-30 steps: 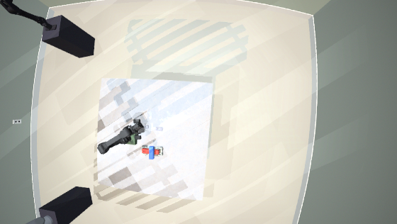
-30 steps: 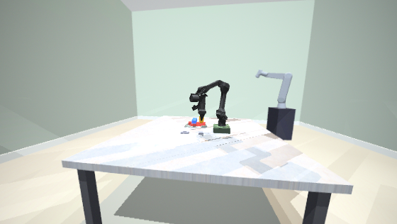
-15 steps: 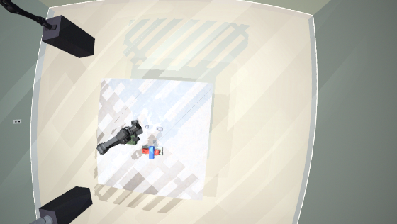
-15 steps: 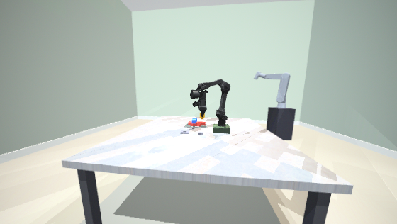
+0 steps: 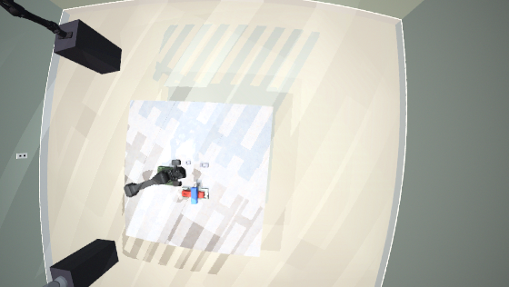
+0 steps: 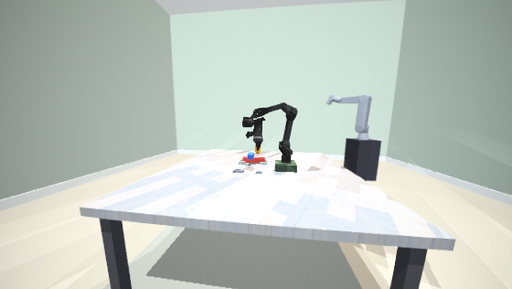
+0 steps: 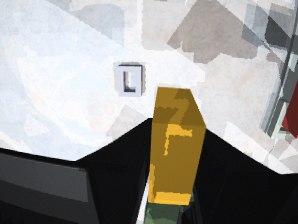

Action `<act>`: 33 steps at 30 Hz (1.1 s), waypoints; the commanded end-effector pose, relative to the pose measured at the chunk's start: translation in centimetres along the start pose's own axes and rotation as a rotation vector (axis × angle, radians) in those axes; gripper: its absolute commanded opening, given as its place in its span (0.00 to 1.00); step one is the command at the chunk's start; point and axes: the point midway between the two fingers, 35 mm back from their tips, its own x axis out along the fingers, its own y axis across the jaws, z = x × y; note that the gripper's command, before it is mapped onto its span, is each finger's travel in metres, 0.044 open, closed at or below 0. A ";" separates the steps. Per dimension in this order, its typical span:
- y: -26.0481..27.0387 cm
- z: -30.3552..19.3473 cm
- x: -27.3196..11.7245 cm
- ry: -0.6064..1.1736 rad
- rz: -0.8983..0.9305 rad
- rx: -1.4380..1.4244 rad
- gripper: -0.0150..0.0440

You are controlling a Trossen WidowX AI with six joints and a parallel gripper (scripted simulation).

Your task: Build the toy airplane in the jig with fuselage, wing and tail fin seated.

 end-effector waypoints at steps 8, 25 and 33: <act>-3.5 0.8 0.9 0.007 0.000 0.007 0.25; -9.1 1.1 2.0 0.007 -0.005 0.026 0.25; -11.7 0.7 2.5 0.007 -0.008 0.034 0.25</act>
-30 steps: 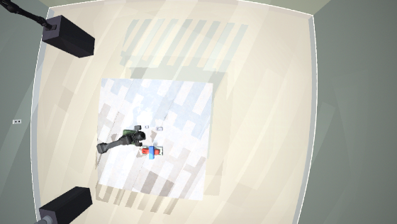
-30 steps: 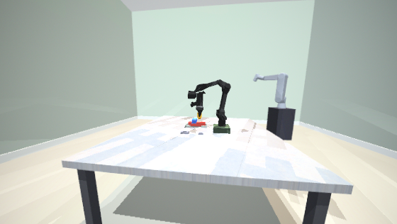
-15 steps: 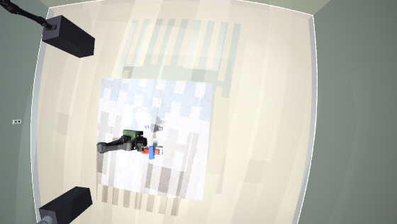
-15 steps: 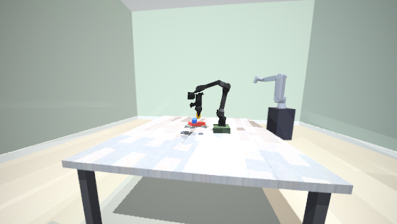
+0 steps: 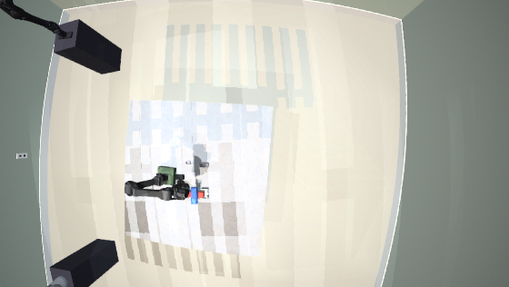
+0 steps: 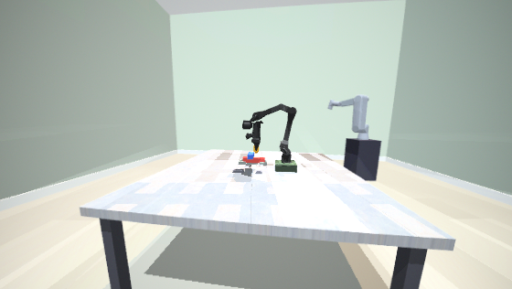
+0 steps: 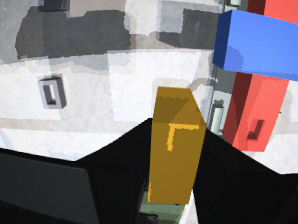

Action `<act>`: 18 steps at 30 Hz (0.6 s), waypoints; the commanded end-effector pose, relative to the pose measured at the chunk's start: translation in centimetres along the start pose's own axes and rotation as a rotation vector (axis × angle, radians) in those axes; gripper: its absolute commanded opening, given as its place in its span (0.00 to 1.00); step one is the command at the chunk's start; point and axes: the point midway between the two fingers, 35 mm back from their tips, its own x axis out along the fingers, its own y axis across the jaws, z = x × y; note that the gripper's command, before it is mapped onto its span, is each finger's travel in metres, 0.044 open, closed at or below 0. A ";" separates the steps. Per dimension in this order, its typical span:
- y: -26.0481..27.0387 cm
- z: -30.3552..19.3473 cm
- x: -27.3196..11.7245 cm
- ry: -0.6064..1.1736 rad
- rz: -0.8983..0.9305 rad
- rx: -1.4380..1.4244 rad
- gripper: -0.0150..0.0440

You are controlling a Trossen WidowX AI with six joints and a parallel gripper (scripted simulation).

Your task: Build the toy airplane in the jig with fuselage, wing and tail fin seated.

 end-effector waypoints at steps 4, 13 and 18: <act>-2.3 -0.5 0.8 0.010 0.005 0.003 0.25; -5.2 -1.4 1.3 0.010 0.002 0.013 0.25; -6.7 -2.0 1.6 0.010 0.000 0.018 0.25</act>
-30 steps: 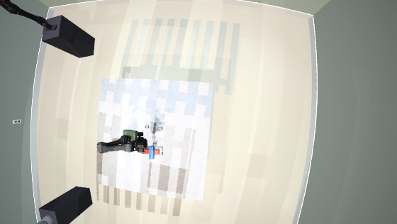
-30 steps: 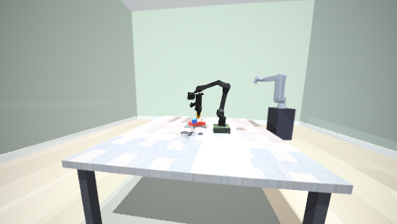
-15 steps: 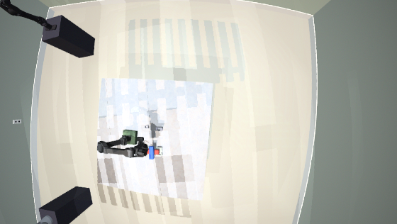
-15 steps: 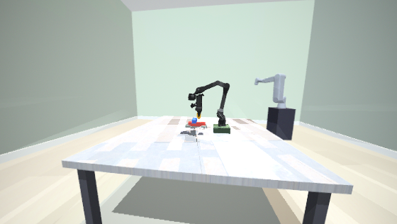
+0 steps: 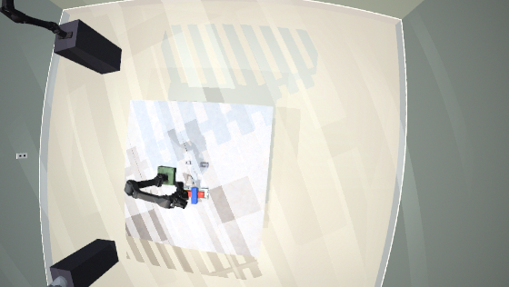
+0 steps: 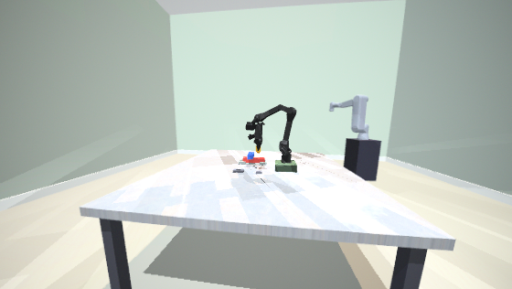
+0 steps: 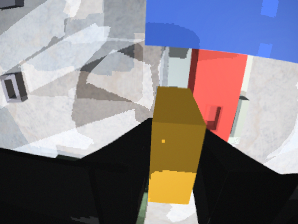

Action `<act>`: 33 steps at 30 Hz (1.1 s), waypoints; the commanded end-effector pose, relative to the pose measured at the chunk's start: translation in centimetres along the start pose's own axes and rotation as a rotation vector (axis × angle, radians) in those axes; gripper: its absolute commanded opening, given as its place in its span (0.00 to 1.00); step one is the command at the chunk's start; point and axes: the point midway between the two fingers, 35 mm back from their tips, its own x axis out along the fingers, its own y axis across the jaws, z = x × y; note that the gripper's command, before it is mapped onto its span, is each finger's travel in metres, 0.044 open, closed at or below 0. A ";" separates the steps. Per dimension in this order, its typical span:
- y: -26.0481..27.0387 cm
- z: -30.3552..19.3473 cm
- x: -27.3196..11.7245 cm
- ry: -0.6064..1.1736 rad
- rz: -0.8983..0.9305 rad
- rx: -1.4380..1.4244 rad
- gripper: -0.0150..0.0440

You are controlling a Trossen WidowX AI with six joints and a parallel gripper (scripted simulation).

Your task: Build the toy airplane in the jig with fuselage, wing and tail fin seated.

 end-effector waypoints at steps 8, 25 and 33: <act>-3.1 -1.7 0.9 0.008 0.006 0.007 0.25; -4.5 -2.6 1.2 0.008 0.004 0.012 0.37; -4.5 -2.6 1.2 0.008 0.004 0.012 0.37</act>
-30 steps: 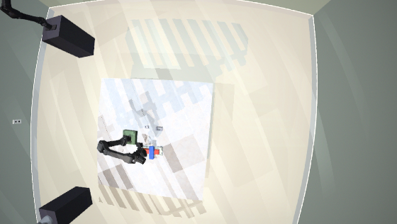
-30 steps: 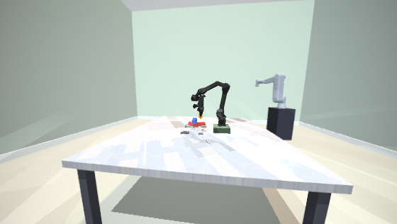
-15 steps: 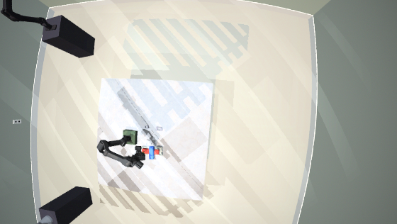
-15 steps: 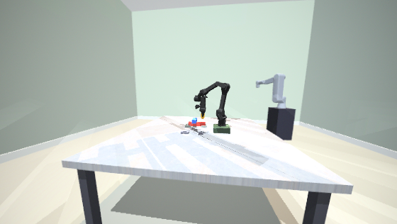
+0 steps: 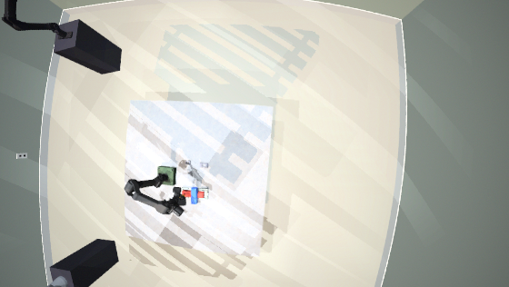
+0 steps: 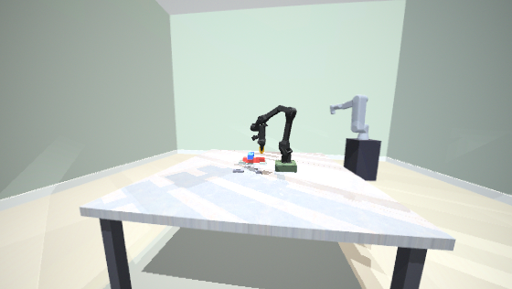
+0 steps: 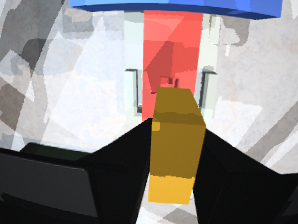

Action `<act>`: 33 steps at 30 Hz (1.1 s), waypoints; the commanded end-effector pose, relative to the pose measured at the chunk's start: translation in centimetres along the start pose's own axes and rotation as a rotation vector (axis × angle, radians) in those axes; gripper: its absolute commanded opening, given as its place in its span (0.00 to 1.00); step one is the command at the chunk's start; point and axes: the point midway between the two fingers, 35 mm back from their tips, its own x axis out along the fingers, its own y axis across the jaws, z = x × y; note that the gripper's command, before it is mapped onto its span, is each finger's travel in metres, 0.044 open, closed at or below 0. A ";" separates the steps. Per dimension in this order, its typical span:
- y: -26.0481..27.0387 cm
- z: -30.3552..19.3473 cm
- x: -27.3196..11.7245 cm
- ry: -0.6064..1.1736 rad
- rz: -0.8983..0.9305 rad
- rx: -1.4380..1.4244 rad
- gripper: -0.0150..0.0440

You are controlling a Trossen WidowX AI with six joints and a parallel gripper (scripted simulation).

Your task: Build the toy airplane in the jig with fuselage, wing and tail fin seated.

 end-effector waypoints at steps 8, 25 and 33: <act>0.1 0.1 0.3 0.000 0.006 -0.005 0.37; 0.1 0.1 2.9 0.000 0.006 -0.005 0.37; 0.1 0.1 4.2 0.000 0.006 -0.005 0.37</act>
